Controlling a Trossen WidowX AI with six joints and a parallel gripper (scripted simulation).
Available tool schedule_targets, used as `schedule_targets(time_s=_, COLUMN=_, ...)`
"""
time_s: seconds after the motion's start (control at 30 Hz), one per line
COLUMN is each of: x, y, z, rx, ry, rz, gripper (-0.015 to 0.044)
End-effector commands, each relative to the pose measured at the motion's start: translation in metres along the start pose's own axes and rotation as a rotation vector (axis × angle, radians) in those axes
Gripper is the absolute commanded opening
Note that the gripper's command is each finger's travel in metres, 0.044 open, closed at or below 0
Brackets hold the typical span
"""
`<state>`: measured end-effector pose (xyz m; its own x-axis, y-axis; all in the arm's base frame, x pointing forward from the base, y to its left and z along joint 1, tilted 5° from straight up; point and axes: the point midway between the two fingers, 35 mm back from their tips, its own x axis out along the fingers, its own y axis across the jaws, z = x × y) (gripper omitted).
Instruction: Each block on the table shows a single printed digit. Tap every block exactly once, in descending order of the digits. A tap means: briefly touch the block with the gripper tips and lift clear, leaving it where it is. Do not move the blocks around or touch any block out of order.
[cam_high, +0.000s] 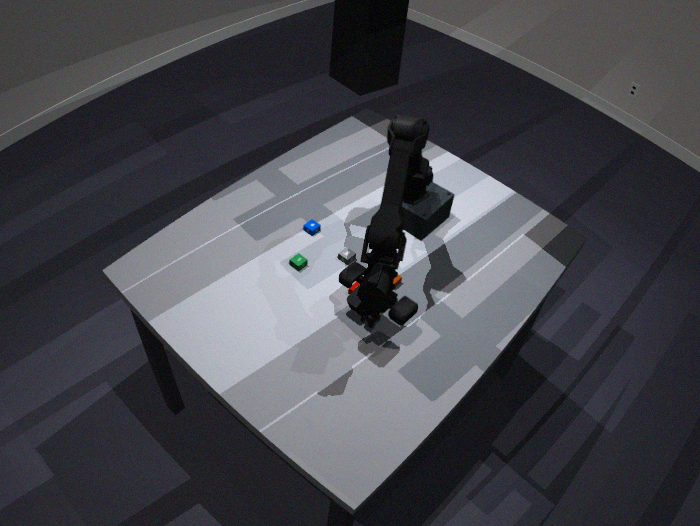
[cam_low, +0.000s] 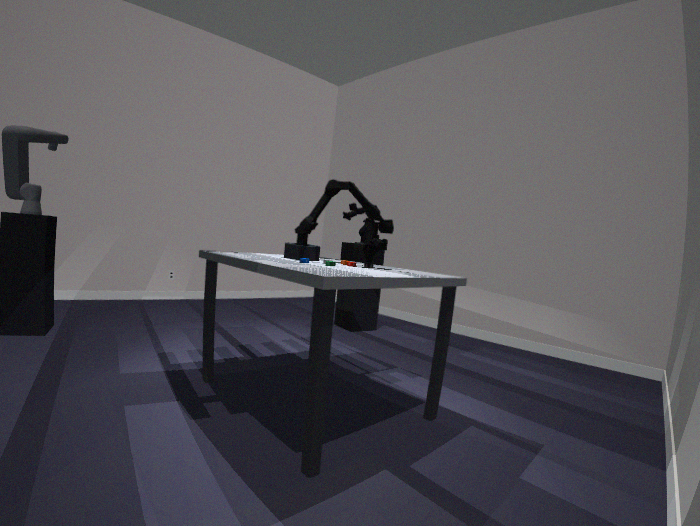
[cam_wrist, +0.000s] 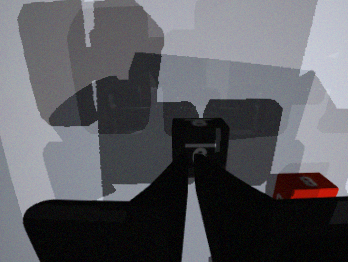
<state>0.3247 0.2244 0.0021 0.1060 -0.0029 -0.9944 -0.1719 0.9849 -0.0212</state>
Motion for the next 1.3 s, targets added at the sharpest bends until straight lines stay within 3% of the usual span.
schedule_targets(time_s=0.0, x=-0.003, y=0.0, z=0.0, rx=-0.001, ry=0.001, rz=-0.001, gripper=0.002)
schedule_targets(time_s=0.1, x=-0.027, y=-0.001, z=-0.002, rx=-0.004, ry=0.007, rz=-0.008, gripper=0.002)
schedule_targets(time_s=0.27, x=-0.03, y=-0.001, z=-0.001, rx=-0.004, ry=0.007, rz=-0.008, gripper=0.002)
schedule_targets(time_s=0.4, x=-0.094, y=0.0, z=0.0, rx=-0.004, ry=0.007, rz=-0.007, gripper=0.002)
schedule_targets(time_s=0.47, x=-0.108, y=-0.001, z=-0.001, rx=-0.004, ry=0.007, rz=-0.007, gripper=0.002)
schedule_targets(time_s=0.6, x=-0.108, y=-0.003, z=-0.001, rx=-0.004, ry=0.007, rz=-0.008, gripper=0.002)
schedule_targets(time_s=0.83, x=-0.108, y=-0.08, z=-0.032, rx=-0.005, ry=0.009, rz=-0.014, gripper=0.002)
schedule_targets(time_s=0.97, x=-0.108, y=-0.088, z=-0.037, rx=-0.005, ry=0.01, rz=-0.015, gripper=0.002)
schedule_targets(time_s=1.03, x=-0.094, y=-0.087, z=-0.036, rx=-0.005, ry=0.01, rz=-0.015, gripper=0.002)
schedule_targets(time_s=1.17, x=-0.03, y=-0.089, z=-0.038, rx=-0.005, ry=0.01, rz=-0.015, gripper=0.002)
schedule_targets(time_s=1.27, x=-0.027, y=-0.089, z=-0.038, rx=-0.005, ry=0.01, rz=-0.015, gripper=0.002)
